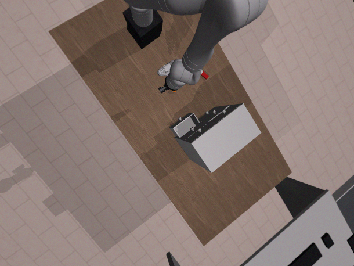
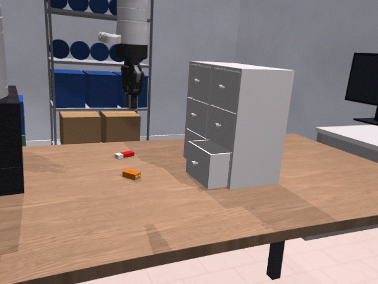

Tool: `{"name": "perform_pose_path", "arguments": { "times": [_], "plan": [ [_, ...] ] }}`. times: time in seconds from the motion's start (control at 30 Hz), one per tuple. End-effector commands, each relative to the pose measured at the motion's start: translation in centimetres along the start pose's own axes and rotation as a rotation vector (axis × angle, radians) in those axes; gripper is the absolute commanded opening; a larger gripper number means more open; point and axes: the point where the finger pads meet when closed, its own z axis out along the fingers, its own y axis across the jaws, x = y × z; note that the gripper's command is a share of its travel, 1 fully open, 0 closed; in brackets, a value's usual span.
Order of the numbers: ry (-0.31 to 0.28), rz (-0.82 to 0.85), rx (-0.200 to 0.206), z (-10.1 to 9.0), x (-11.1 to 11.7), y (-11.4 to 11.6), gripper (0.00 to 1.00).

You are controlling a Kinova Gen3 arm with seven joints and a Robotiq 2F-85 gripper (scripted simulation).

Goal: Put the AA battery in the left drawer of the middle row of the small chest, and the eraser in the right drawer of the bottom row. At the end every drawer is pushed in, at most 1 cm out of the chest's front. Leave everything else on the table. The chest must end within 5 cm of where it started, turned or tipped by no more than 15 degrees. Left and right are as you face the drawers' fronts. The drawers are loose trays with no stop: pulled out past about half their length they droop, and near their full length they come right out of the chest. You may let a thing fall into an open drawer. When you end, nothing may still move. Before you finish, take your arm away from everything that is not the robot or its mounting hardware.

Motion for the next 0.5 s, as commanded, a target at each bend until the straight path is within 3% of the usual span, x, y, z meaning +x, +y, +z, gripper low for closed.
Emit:
{"name": "perform_pose_path", "arguments": {
  "times": [0.0, 0.47],
  "plan": [
    [-0.003, 0.008, -0.005, 0.1, -0.2, 0.2, 0.33],
    [-0.021, 0.08, -0.042, 0.5, -1.3, 2.0, 0.33]
  ]
}}
